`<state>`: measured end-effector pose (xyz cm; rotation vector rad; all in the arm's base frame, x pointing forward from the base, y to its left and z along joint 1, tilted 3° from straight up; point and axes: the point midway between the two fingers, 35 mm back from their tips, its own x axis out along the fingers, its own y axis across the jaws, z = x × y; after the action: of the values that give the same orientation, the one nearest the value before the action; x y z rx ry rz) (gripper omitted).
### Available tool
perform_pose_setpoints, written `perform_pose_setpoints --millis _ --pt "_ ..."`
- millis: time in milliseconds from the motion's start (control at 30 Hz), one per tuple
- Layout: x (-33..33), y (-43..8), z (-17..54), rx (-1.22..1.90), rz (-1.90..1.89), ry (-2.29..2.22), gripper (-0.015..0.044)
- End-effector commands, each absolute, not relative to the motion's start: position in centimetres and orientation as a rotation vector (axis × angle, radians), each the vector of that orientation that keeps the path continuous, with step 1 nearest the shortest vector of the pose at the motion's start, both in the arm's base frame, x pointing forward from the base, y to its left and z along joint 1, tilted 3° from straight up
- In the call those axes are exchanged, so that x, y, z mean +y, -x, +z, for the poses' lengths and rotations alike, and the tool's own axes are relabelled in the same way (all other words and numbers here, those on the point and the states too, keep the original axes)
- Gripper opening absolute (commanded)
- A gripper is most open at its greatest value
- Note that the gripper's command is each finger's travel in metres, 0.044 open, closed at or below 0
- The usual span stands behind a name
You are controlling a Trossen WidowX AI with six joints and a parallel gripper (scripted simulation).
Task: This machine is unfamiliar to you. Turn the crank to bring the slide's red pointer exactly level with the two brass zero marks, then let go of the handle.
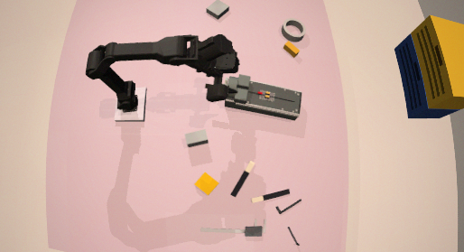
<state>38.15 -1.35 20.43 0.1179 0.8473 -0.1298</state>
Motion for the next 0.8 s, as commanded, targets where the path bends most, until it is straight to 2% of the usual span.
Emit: perform_pose_setpoints --millis 0,233,767 --pt "-0.9 -35.6 20.2 0.831 -0.177 -0.129 0.0440" --pt "-0.6 -32.3 19.7 0.799 -0.236 -0.146 0.0440" --pt "-0.4 -32.3 15.8 0.798 -0.237 -0.147 0.0440"
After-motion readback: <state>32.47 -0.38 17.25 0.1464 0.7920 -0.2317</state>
